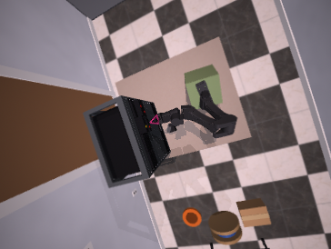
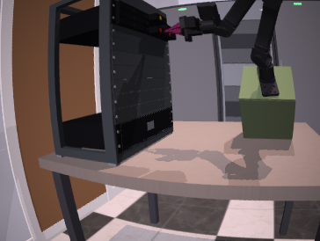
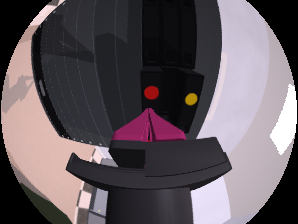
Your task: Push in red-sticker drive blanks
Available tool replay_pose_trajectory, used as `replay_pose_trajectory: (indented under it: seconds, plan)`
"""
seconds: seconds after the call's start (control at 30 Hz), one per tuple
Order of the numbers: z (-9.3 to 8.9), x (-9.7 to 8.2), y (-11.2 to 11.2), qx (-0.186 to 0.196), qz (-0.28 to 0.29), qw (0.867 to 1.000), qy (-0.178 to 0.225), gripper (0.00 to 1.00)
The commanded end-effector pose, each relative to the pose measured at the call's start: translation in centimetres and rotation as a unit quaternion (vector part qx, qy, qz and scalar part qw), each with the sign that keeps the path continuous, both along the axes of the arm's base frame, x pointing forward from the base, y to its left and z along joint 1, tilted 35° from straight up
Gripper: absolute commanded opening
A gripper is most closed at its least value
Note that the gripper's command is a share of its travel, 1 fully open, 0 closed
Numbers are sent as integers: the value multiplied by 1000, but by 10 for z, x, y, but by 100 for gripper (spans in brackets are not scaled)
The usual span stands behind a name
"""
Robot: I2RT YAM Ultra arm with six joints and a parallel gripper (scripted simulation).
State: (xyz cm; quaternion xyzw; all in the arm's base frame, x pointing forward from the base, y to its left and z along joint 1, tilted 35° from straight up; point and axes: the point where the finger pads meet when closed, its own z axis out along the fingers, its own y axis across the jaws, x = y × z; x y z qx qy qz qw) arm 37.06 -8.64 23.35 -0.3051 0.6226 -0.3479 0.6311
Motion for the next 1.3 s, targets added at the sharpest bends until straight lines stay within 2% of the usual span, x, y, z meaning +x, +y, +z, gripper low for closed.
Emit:
replay_pose_trajectory:
  seconds: [0.0, 0.1, 0.6, 0.73, 1.17, 1.27]
  plan:
    - [16, 2, -9, -6, -17, 1000, -21, 0]
    - [9, 2, -9, -2, -17, 1000, -10, 0]
    - [7, 4, -13, 0, -20, 1000, -5, 0]
    - [15, 2, -12, -4, -20, 1000, -16, 0]
    - [12, 1, -12, -3, -20, 1000, -13, 0]
    - [11, 7, -10, -3, -16, 1000, -13, 0]
